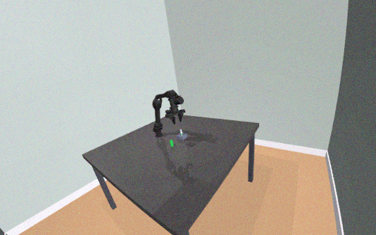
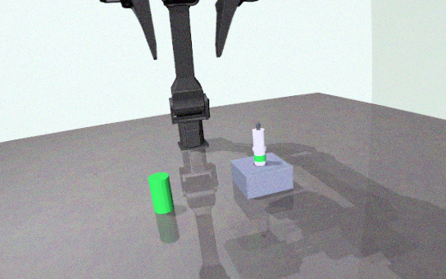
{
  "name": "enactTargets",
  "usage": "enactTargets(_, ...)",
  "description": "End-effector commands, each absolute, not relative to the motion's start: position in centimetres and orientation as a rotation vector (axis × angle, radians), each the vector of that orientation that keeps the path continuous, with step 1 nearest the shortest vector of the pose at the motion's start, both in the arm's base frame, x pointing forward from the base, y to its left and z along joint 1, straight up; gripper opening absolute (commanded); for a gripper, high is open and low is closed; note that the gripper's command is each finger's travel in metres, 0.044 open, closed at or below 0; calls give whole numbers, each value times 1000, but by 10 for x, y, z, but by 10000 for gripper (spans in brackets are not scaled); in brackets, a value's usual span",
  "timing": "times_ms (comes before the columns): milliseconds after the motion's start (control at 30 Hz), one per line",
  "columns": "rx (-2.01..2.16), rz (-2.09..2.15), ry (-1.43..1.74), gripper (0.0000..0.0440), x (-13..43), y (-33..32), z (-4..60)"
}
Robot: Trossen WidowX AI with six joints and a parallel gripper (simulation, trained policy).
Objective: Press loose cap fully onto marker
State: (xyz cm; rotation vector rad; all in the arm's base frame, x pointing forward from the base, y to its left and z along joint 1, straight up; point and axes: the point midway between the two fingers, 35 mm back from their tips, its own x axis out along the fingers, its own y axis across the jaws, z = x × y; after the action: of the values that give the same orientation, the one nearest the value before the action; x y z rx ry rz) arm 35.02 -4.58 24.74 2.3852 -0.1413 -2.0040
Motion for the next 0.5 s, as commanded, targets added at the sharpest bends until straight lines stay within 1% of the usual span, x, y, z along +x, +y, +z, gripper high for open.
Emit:
enactTargets(0,2369,-2032,-135,322,349,-49,242)
enactTargets(467,2310,-2137,-149,322,344,-62,221)
